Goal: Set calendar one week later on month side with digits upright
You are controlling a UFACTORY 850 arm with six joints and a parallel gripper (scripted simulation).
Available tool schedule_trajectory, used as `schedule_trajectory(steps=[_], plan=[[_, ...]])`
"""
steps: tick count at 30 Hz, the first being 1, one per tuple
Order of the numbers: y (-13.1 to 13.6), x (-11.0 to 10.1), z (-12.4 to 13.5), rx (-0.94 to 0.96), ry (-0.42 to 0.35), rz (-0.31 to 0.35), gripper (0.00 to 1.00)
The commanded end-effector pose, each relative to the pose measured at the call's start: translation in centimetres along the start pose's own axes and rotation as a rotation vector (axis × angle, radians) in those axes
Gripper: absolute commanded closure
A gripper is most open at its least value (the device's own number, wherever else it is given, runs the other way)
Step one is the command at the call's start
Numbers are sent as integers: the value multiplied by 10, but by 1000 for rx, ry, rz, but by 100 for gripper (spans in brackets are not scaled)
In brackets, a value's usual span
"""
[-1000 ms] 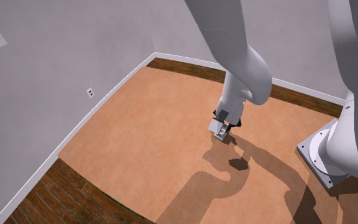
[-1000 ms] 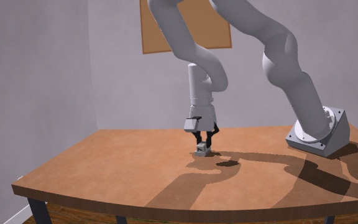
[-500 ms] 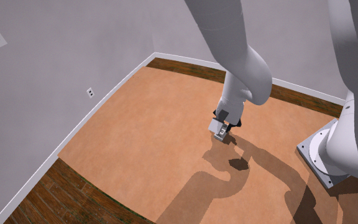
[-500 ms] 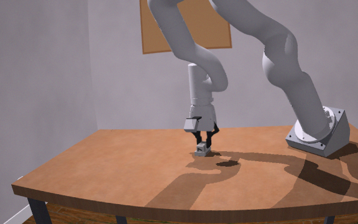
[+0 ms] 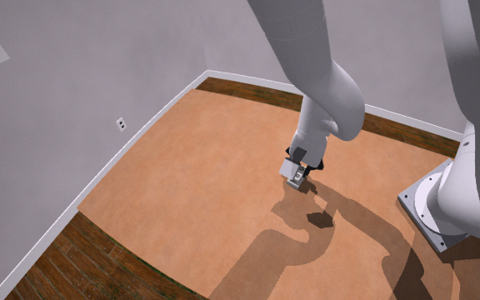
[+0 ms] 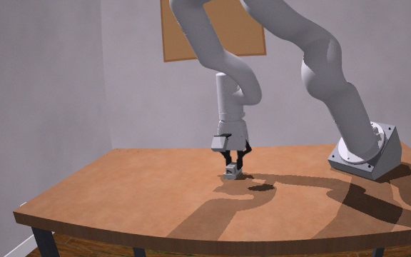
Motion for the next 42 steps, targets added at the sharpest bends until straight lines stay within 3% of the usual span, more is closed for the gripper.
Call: schedule_trajectory(steps=[1,14,29,42], plan=[[0,0,0,0,0,1,73],[0,0,0,0,0,1,73],[0,0,0,0,0,1,53],[0,-1,0,0,0,1,53]])
Point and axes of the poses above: the point where the finger pads meet when closed, its own x axis out along the fingers, its own y axis across the jaws, z = x × y, the point moved 10 cm from there along -x, back along the fingers, and after that the axes turned 9 degrees about -x, right-handed, at the moved point
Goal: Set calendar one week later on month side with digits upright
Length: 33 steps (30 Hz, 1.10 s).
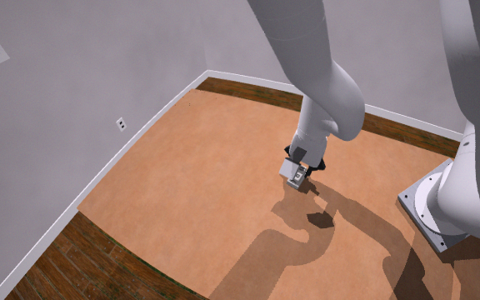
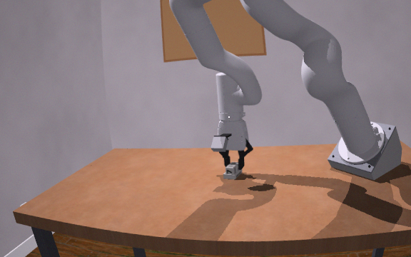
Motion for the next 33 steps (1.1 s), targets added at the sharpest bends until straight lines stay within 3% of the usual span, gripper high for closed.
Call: schedule_trajectory(steps=[1,12,22,31,32,33], plan=[[0,-2,0,0,0,1,53],[0,-34,0,0,0,1,53],[0,-82,0,0,0,1,53],[0,-90,0,0,0,1,53],[0,-90,0,0,0,1,0],[0,-90,0,0,0,1,0]])
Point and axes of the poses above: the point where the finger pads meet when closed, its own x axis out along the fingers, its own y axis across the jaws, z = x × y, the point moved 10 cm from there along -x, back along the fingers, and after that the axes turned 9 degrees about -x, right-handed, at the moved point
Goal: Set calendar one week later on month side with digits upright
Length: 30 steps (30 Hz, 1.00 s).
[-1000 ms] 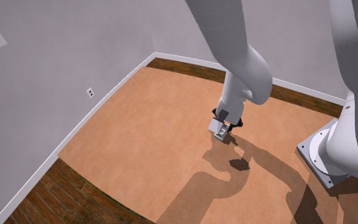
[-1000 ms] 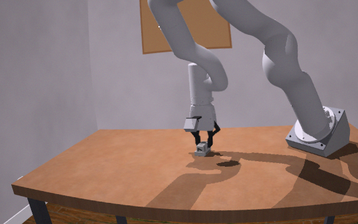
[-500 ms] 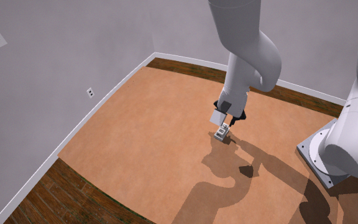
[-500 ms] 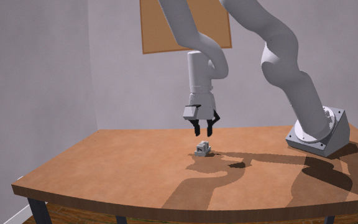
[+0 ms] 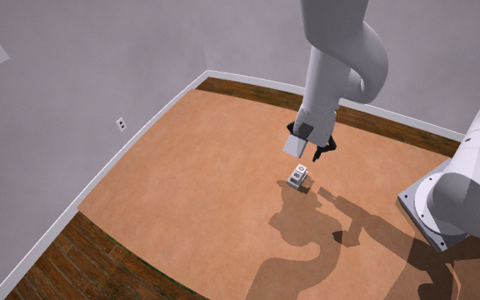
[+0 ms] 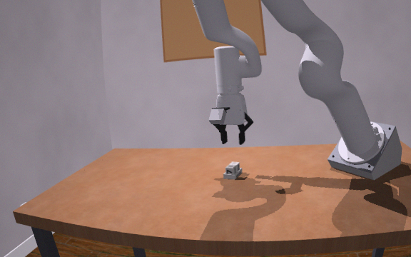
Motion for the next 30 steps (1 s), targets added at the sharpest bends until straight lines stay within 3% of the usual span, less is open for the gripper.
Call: schedule_trajectory(steps=[1,19,27,28,30], plan=[[1,-1,0,0,0,0,0],[1,-1,0,0,0,0,0],[3,10,-32,0,2,1,0],[3,10,-32,0,2,1,53],[3,10,-32,0,2,1,53]])
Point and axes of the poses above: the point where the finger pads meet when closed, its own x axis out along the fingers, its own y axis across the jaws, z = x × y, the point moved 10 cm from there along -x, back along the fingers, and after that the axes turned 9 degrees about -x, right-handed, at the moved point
